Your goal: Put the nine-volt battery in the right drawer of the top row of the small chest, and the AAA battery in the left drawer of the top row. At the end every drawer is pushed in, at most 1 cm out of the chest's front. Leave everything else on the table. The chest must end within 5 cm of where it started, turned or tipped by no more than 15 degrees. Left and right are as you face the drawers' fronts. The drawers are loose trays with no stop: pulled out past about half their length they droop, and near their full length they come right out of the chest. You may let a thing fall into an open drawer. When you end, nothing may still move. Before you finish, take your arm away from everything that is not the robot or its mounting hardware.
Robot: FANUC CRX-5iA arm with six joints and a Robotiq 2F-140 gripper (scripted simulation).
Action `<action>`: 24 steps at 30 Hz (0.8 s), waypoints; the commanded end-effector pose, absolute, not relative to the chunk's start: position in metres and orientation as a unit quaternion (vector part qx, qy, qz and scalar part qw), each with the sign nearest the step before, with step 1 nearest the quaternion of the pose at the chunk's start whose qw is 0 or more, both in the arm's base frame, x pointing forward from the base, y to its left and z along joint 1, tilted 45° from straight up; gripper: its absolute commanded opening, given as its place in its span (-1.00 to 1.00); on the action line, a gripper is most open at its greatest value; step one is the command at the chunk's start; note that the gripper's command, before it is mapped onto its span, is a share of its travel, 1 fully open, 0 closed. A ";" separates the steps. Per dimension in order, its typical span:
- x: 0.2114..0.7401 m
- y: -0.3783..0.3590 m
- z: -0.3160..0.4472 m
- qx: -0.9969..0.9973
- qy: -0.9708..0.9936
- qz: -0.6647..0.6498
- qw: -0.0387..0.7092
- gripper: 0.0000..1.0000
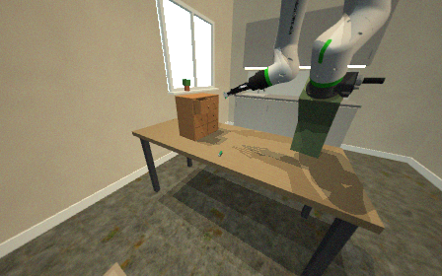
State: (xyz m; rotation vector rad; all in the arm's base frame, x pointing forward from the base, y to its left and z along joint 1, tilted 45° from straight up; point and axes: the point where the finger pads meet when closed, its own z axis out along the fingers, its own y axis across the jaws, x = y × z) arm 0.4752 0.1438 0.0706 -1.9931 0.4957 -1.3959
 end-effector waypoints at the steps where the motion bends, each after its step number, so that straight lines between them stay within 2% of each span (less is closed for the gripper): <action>1: 0.481 0.148 0.070 -0.741 0.184 -0.553 0.333 -0.94; 24: 0.555 0.153 0.075 -0.741 0.184 -0.553 0.333 -0.94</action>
